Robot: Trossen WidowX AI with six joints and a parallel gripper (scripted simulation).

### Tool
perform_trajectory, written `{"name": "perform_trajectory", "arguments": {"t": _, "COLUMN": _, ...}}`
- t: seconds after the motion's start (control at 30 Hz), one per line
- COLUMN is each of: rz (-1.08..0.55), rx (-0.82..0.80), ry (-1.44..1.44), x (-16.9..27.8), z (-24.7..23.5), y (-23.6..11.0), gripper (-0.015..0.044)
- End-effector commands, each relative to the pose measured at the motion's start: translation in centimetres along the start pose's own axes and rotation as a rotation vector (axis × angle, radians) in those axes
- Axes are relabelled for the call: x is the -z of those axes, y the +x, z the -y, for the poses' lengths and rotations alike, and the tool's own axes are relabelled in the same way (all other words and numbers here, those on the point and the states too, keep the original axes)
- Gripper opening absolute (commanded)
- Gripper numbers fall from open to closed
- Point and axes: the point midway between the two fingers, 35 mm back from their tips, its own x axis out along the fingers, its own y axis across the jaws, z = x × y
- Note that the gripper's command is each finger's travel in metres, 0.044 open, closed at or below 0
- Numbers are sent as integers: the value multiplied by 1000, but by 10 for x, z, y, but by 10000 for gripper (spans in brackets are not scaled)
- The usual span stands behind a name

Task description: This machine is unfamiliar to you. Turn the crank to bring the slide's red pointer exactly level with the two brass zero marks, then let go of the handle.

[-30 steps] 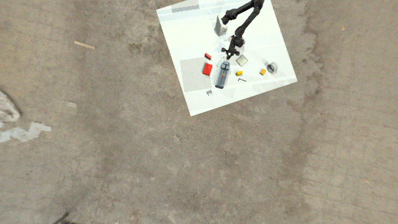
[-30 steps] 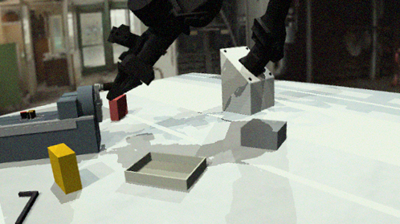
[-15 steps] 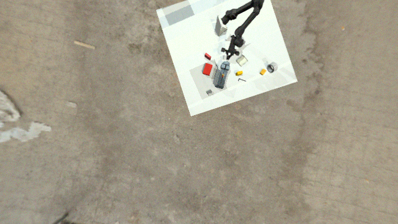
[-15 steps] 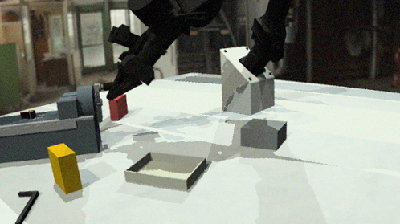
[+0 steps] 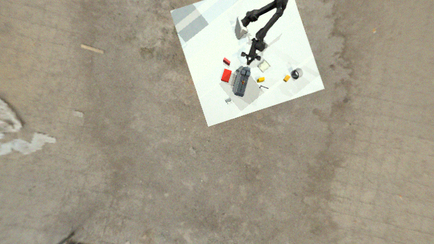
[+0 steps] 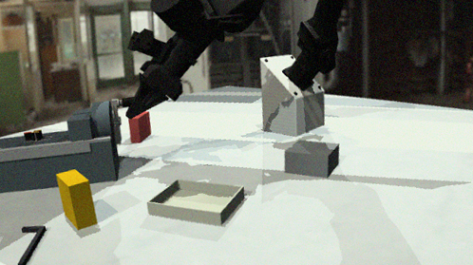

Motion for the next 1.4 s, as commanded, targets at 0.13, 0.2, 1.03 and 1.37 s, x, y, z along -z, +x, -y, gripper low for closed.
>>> {"name": "perform_trajectory", "arguments": {"t": 0.13, "rz": 3, "rx": 23, "ry": 10, "x": 1, "z": 10, "y": 0, "gripper": 0}}
{"name": "perform_trajectory", "arguments": {"t": 0.2, "rz": 3, "rx": 23, "ry": 10, "x": 1, "z": 10, "y": 0, "gripper": 0}}
{"name": "perform_trajectory", "arguments": {"t": 1.03, "rz": 3, "rx": 23, "ry": 10, "x": 1, "z": 12, "y": 1, "gripper": 0}}
{"name": "perform_trajectory", "arguments": {"t": 1.37, "rz": 3, "rx": 23, "ry": 10, "x": 2, "z": 13, "y": 1, "gripper": 0}}
